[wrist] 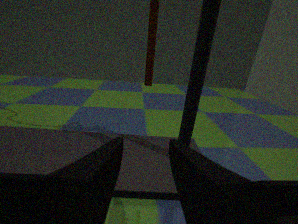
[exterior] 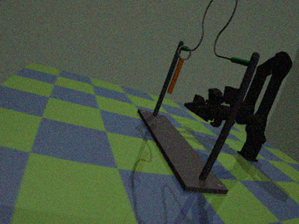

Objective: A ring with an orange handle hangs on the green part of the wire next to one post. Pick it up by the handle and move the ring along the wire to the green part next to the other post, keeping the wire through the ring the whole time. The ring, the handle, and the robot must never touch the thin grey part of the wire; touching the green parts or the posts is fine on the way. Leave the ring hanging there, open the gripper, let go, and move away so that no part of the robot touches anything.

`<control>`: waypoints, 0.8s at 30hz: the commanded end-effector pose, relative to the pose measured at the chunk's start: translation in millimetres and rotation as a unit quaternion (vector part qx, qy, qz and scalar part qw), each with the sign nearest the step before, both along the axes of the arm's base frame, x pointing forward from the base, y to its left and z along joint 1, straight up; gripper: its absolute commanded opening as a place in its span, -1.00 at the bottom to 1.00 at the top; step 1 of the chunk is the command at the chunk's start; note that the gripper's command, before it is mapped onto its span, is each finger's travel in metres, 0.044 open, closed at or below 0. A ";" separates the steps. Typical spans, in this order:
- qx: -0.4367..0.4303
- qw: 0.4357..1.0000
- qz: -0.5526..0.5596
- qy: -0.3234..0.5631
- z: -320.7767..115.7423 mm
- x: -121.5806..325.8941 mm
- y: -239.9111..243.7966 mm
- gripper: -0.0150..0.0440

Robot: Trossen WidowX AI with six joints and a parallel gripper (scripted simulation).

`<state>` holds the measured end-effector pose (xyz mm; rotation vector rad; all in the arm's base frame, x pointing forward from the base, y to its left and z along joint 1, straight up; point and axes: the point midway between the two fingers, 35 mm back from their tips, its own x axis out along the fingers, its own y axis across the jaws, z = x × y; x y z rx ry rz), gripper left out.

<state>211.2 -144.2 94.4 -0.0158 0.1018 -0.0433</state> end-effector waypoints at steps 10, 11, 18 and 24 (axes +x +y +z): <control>0.000 0.998 -0.013 -0.056 35.5 32.4 0.3 0.05; 0.000 0.998 -0.013 -0.056 35.5 32.4 0.3 0.05; 0.000 0.998 -0.013 -0.056 36.0 38.6 -1.4 0.05; -0.001 0.998 -0.013 -0.057 36.6 47.3 -3.3 0.05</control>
